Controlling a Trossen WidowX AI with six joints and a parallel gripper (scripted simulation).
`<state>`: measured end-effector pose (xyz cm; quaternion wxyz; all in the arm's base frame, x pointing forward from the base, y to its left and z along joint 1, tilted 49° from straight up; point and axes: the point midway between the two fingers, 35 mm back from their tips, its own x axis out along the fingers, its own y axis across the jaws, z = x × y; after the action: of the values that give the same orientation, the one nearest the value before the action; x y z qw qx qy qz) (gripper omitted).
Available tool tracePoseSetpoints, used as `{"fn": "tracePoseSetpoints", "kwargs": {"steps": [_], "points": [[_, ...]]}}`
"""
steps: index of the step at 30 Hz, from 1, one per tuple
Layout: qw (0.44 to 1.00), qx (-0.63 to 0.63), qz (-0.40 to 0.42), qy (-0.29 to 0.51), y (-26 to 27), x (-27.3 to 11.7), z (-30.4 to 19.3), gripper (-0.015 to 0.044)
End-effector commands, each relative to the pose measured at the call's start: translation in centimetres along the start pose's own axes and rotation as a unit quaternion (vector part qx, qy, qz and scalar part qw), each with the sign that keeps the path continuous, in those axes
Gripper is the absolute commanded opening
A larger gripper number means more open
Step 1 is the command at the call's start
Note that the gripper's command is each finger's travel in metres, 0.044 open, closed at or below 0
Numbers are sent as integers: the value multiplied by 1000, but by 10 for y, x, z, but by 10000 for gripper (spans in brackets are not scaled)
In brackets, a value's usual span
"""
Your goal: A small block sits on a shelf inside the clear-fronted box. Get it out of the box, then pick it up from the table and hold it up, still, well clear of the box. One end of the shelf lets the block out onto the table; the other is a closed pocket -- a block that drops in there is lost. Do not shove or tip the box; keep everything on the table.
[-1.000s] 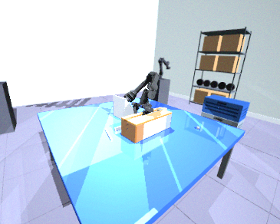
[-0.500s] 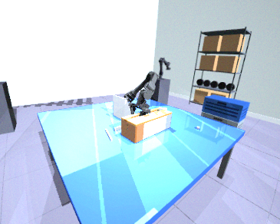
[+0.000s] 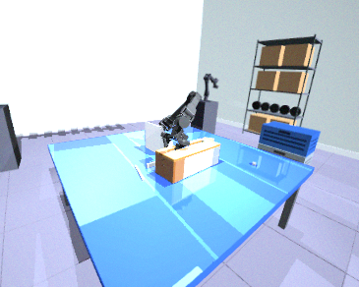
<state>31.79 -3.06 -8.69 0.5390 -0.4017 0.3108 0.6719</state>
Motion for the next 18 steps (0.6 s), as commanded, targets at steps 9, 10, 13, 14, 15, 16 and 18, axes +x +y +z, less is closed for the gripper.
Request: {"fn": "tracePoseSetpoints", "kwargs": {"steps": [9, 10, 13, 14, 15, 16, 18], "points": [[1000, -3, -1, 4, -1, 6, -24, 400], [1000, -3, -2, 5, -1, 7, -26, 400], [1000, -3, -2, 5, -1, 9, -31, 400], [1000, -3, -2, 5, -1, 10, -33, 400], [1000, -3, -2, 5, -1, 10, -35, 400], [1000, -3, -2, 5, -1, 11, -37, 400], [1000, -2, -1, 5, -2, 3, -39, 400]]}}
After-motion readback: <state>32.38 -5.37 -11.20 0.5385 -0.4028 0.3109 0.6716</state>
